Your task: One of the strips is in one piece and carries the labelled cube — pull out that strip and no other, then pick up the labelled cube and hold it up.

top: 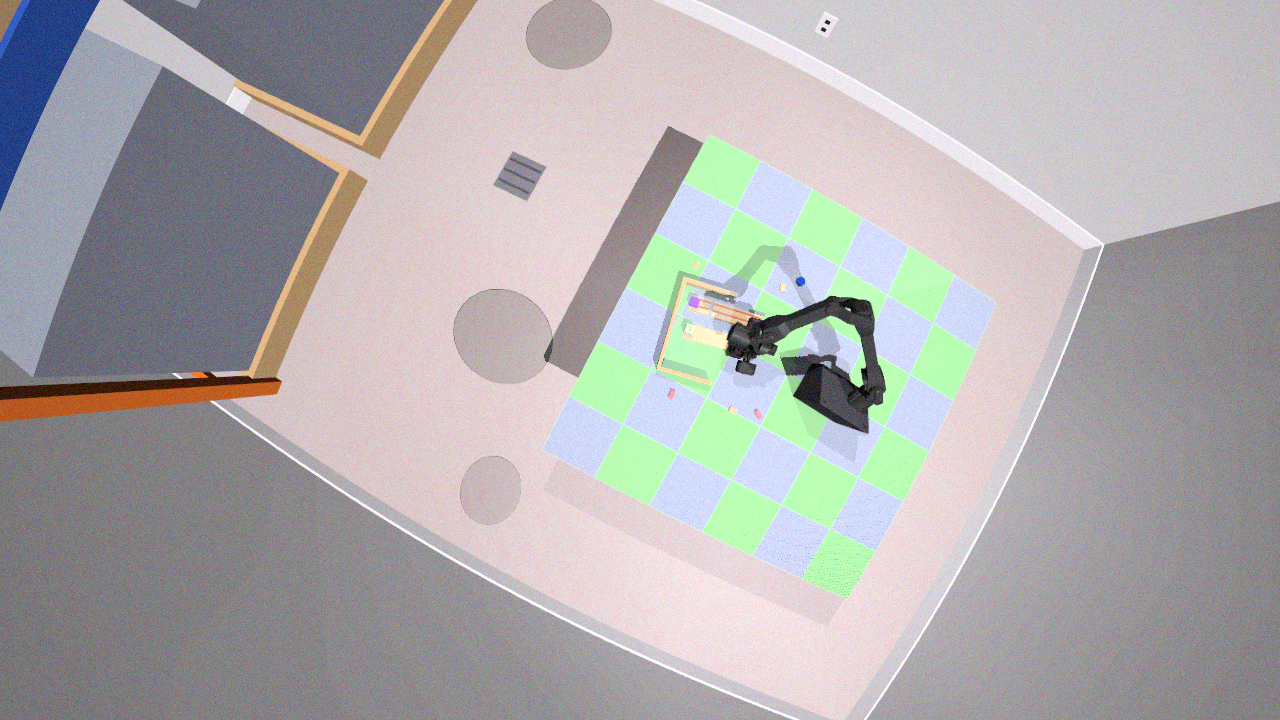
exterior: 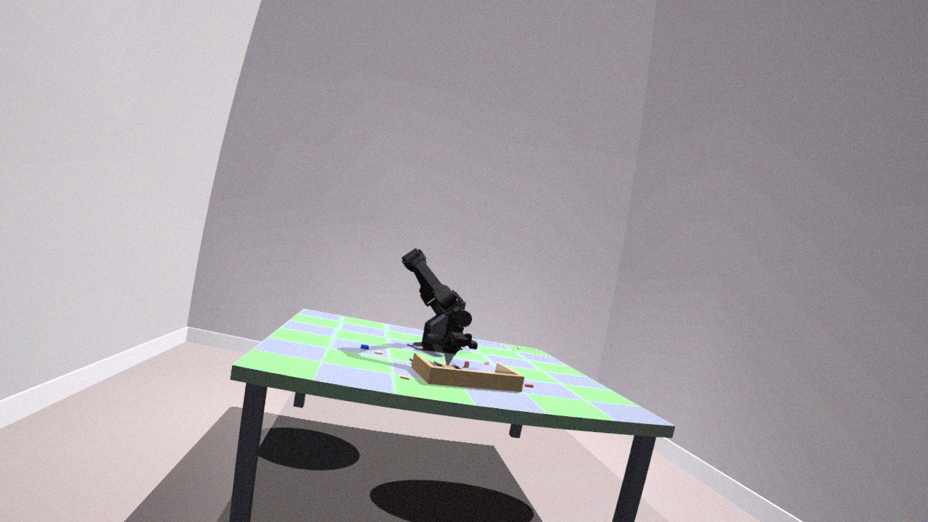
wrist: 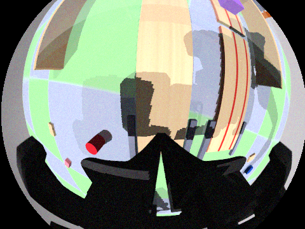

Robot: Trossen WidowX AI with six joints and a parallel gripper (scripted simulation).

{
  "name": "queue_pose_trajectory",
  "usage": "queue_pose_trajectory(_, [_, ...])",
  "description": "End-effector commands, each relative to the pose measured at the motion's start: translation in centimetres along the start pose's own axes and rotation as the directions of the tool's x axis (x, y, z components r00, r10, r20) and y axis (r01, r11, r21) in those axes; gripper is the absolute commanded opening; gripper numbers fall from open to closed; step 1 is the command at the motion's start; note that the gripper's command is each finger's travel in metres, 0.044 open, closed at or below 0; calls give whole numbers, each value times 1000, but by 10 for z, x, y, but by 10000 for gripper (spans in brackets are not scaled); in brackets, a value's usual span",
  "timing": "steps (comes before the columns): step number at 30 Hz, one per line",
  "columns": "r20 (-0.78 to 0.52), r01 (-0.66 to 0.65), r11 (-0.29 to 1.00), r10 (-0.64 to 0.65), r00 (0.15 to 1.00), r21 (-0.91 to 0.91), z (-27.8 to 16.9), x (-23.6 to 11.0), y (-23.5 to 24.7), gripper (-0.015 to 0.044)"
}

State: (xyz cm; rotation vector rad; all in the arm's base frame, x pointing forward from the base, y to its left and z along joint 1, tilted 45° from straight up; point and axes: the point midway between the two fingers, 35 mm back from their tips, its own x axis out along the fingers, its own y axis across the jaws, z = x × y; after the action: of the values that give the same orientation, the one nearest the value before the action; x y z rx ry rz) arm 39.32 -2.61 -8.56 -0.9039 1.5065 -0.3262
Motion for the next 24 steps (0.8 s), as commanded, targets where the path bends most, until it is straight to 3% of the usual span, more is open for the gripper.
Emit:
queue_pose_trajectory(1, [-2, 3, 1000, -3, 1000, 2, 0, 3, -1, 0])
queue_pose_trajectory(24, [-3, 2, 1000, -2, 1000, 0, -31, 4, 1, 0])
